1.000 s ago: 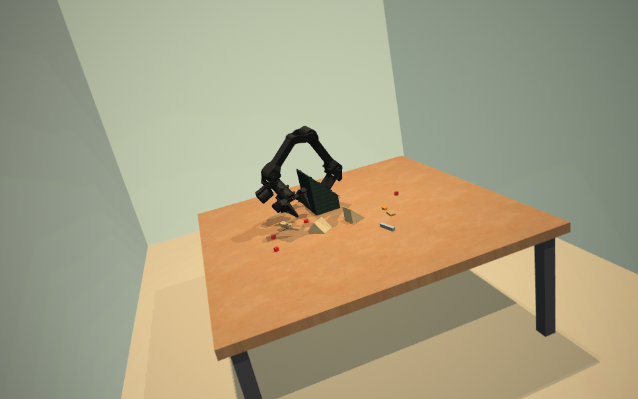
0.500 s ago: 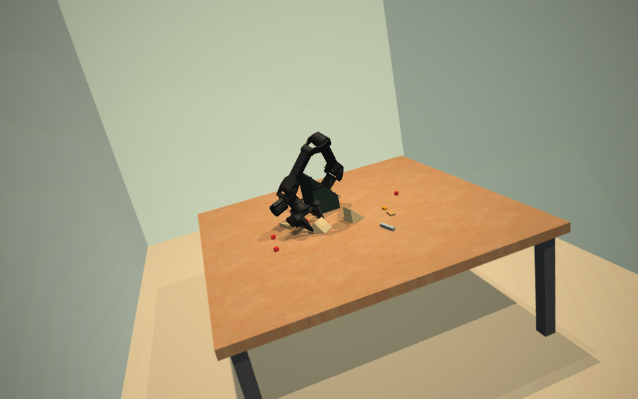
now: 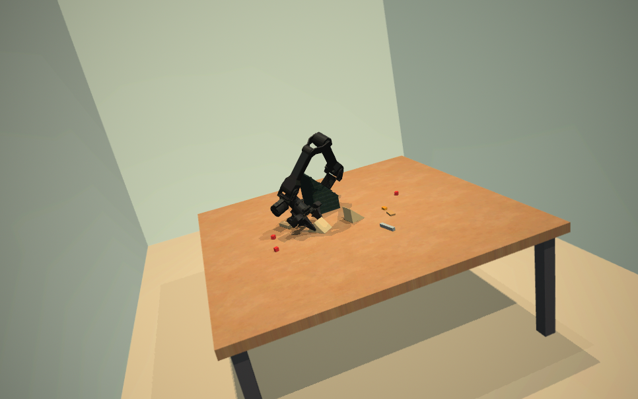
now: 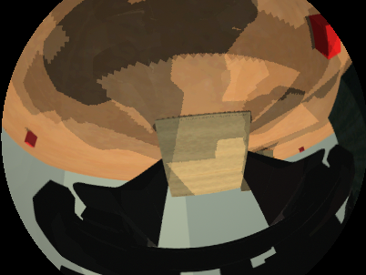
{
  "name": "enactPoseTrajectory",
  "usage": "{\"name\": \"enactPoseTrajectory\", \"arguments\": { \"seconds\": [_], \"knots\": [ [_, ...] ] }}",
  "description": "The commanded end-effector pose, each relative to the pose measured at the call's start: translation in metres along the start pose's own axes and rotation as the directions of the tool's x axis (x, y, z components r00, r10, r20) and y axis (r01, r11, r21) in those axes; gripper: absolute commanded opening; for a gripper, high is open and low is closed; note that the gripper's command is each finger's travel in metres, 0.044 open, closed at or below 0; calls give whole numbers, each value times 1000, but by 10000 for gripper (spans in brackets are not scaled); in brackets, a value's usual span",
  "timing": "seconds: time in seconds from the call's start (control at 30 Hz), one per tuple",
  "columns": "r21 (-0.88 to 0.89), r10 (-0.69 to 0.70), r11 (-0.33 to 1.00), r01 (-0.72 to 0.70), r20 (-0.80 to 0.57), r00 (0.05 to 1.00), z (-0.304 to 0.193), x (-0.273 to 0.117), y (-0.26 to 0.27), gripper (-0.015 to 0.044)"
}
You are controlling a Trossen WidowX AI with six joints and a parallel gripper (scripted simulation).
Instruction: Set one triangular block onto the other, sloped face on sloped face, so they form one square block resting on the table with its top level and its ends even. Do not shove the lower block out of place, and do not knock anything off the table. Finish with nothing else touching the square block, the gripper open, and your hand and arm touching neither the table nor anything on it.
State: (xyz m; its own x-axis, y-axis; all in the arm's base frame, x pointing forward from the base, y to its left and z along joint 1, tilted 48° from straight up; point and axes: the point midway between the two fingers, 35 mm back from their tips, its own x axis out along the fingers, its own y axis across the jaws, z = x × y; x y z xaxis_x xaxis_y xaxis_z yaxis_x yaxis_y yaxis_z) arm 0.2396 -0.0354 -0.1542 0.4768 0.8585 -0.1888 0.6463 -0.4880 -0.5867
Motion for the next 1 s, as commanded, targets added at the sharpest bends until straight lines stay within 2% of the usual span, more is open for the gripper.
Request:
{"name": "enactPoseTrajectory", "arguments": {
  "seconds": [0.0, 0.13, 0.47, 0.97],
  "knots": [
    [0, 0, 1000, 0, 0, 1000, 0, 0, 0, 282],
    [0, 0, 1000, 0, 0, 1000, 0, 0, 0, 255],
    [0, 5, 1000, -5, 4, 1000, -16, -15, 4, 0],
    [1, 5, 1000, -5, 4, 1000, -63, -64, 3, 0]
  ]
}}
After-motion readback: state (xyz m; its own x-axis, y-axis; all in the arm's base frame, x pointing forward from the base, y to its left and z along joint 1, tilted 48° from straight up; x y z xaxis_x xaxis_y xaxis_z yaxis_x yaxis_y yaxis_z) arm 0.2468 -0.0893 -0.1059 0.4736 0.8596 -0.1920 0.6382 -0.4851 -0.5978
